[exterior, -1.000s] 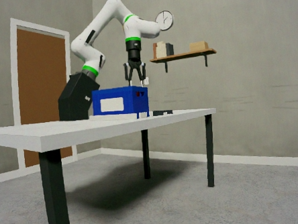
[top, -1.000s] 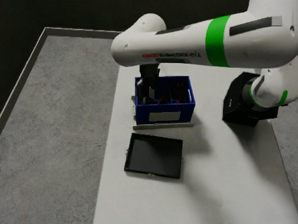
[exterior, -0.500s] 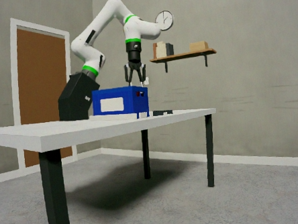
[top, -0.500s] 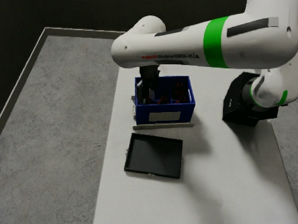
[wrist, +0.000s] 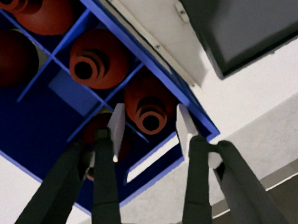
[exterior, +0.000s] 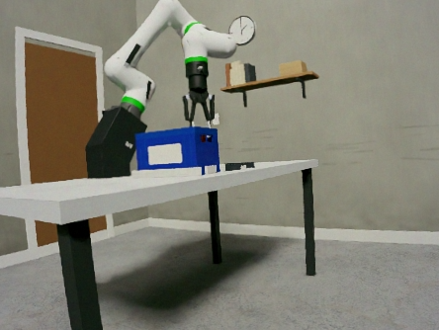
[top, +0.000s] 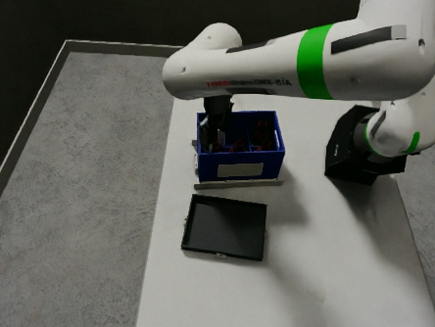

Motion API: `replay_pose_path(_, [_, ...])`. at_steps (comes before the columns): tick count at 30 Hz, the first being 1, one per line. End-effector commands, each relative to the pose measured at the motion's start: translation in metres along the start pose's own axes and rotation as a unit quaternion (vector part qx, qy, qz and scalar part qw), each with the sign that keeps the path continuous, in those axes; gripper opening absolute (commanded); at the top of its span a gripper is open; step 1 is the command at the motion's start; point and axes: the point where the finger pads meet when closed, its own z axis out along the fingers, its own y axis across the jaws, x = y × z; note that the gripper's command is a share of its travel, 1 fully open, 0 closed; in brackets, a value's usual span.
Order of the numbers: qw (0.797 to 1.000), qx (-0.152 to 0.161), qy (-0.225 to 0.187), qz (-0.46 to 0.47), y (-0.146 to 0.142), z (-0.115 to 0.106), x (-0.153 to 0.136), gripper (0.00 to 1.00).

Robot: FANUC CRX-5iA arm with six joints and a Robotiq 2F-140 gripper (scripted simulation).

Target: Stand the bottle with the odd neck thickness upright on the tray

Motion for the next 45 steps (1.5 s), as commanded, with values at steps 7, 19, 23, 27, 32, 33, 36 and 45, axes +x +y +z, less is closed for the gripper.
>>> replay_pose_path(7, [1.000,0.000,-0.001,0.000,0.0001,-0.0007,-0.0006,0.44])
replay_pose_path(19, [1.000,0.000,-0.001,0.000,0.0001,-0.0007,-0.0006,0.44])
replay_pose_path(23, [1.000,0.000,-0.001,0.000,0.0001,-0.0007,-0.0006,0.44])
replay_pose_path(27, [1.000,0.000,-0.001,0.000,0.0001,-0.0007,-0.0006,0.10])
replay_pose_path(32, [1.000,0.000,-0.001,0.000,0.0001,-0.0007,-0.0006,0.10])
replay_pose_path(33, [1.000,0.000,-0.001,0.000,0.0001,-0.0007,-0.0006,0.10])
replay_pose_path(36, [1.000,0.000,-0.001,0.000,0.0001,-0.0007,-0.0006,0.10])
replay_pose_path(45, [1.000,0.000,-0.001,0.000,0.0001,-0.0007,-0.0006,0.10])
